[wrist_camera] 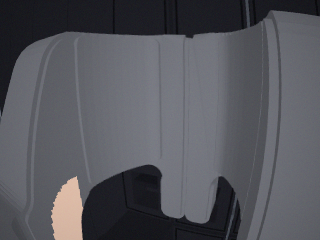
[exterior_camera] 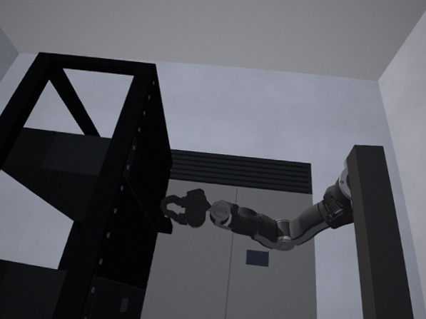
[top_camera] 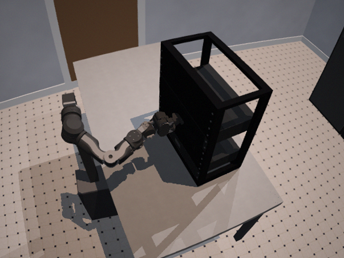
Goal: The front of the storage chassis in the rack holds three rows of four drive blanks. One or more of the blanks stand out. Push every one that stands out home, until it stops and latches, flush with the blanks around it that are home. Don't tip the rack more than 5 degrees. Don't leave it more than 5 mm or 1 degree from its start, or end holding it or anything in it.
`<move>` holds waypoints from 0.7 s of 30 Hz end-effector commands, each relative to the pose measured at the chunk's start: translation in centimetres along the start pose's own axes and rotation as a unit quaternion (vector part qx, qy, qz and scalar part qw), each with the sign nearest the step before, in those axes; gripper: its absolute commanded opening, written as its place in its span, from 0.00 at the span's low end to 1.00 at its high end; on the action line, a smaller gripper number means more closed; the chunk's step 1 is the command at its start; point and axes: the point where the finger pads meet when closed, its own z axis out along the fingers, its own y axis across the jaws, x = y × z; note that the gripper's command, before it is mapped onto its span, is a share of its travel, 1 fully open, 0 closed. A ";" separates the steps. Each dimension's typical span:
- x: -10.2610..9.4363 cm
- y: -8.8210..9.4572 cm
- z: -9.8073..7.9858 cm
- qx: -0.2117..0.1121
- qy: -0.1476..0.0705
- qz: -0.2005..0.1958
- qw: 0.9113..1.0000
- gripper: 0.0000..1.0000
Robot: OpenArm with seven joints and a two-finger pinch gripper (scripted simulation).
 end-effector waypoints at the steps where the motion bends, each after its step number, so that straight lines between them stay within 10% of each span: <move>1: 0.0 0.3 0.0 -0.002 0.002 -0.002 1.000 0.00; 21: 0.0 0.4 0.3 -0.002 0.001 -0.002 1.000 0.00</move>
